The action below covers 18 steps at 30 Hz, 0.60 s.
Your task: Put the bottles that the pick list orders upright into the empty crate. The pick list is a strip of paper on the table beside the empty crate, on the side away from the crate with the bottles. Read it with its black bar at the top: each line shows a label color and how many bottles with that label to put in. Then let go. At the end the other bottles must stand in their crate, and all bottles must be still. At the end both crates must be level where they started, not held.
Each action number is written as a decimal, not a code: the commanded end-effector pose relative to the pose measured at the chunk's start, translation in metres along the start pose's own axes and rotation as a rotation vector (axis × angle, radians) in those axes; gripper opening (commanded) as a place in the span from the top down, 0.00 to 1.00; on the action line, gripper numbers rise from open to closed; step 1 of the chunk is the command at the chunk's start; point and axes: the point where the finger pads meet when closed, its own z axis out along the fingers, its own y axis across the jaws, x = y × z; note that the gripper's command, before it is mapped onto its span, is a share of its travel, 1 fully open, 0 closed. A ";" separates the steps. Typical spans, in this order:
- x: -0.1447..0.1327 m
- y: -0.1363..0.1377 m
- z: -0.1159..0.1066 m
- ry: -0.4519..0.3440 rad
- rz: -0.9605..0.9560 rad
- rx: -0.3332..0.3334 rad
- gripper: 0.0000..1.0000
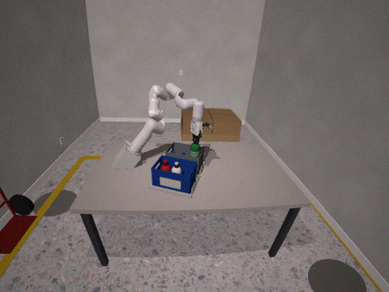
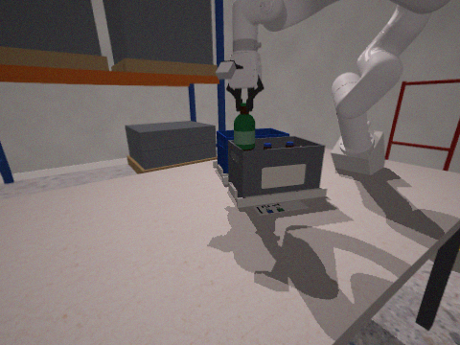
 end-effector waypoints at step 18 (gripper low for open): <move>0.001 0.001 0.018 0.001 -0.002 -0.004 1.00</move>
